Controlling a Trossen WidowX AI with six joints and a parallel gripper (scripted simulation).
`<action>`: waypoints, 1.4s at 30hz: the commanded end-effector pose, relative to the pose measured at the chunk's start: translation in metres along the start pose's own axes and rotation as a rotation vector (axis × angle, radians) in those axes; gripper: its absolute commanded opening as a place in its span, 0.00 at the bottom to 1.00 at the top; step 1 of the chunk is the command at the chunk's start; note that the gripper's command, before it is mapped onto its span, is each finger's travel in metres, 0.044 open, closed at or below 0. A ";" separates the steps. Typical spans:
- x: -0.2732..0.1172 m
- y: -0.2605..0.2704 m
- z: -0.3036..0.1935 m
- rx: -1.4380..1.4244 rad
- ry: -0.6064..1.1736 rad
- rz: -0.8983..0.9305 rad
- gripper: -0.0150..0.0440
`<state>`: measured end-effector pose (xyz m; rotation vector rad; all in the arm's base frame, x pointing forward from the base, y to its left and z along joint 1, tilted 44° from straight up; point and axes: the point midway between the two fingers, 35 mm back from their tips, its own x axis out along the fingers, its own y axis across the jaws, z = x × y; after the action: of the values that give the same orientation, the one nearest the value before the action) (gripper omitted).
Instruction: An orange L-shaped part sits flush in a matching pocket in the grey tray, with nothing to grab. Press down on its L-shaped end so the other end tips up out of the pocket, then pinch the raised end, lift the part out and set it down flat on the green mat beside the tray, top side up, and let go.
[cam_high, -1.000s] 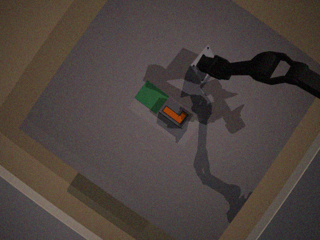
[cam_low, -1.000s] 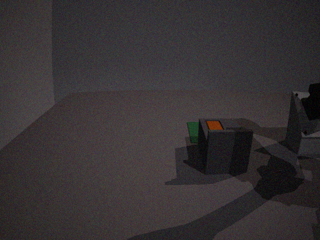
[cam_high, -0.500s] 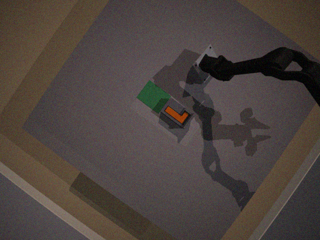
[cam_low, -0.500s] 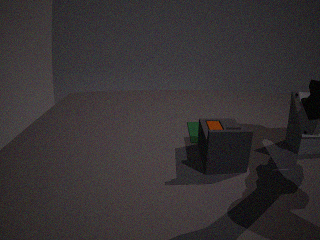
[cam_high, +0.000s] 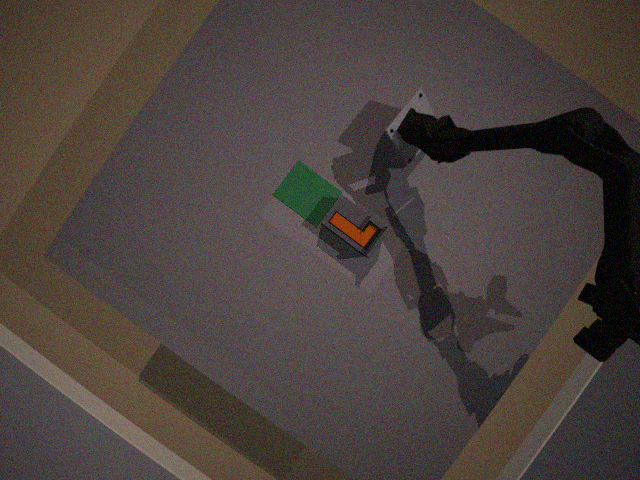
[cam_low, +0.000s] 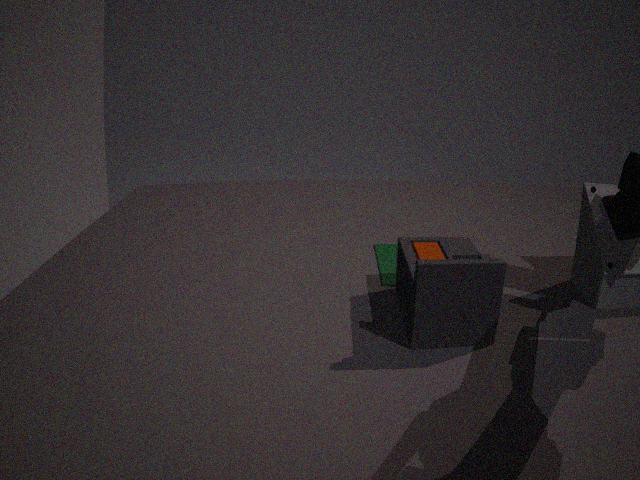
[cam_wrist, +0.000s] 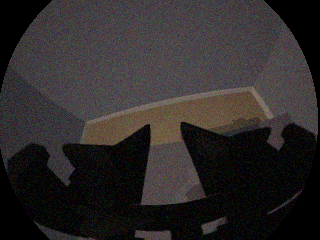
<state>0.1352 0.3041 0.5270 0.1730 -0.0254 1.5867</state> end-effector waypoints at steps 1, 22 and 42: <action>-0.012 -0.062 -0.044 0.067 0.126 -0.162 0.56; -0.316 -0.204 -0.303 1.055 0.610 -0.879 0.56; -0.322 -0.182 -0.391 1.362 0.559 -0.881 0.56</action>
<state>0.2838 0.0325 0.0899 0.6558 1.3990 0.4967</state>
